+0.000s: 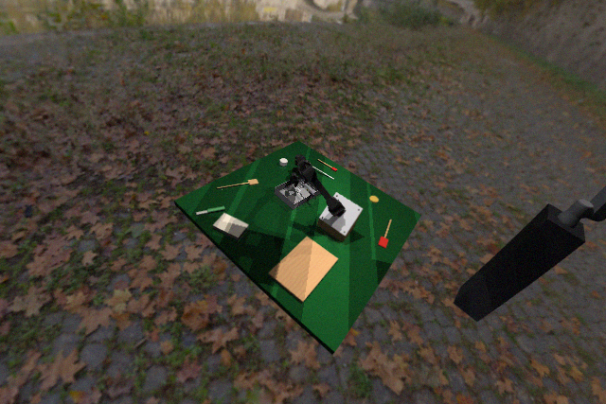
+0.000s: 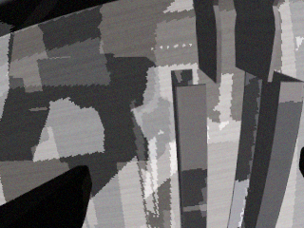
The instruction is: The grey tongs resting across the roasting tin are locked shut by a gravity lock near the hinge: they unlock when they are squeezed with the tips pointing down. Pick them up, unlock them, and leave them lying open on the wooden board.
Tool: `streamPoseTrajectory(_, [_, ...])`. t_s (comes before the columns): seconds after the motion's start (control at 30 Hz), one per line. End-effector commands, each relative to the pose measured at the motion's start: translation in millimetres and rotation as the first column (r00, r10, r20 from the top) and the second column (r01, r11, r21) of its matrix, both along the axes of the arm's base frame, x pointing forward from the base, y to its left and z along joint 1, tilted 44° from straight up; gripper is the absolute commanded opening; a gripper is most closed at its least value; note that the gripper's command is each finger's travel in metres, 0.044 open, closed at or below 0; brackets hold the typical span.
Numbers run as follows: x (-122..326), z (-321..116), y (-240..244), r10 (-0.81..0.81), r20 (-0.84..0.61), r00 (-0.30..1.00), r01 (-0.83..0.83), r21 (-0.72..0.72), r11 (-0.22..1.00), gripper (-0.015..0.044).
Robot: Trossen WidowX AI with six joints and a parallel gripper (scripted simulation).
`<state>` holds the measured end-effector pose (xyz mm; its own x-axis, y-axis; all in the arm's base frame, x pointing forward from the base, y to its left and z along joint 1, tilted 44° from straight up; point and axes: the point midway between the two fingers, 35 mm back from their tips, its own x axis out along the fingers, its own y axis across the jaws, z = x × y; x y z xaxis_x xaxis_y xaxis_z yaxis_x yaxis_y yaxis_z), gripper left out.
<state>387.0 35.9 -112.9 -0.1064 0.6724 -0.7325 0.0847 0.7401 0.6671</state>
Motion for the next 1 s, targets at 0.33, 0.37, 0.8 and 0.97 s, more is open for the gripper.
streamPoseTrajectory(0.33, [-4.6, -14.5, 14.0, -0.008, -0.006, 1.0, 0.008, 0.006, 1.0, 0.044])
streamPoseTrajectory(0.37, [-3.1, -12.1, 12.2, 0.001, -0.001, 1.0, -0.001, 0.002, 1.0, 0.0414])
streamPoseTrajectory(0.8, [-3.1, -12.1, 12.2, 0.001, -0.001, 1.0, -0.001, 0.002, 1.0, 0.0112])
streamPoseTrajectory(0.97, [-3.1, -12.1, 12.2, 0.001, -0.001, 1.0, -0.001, 0.002, 1.0, 0.0078])
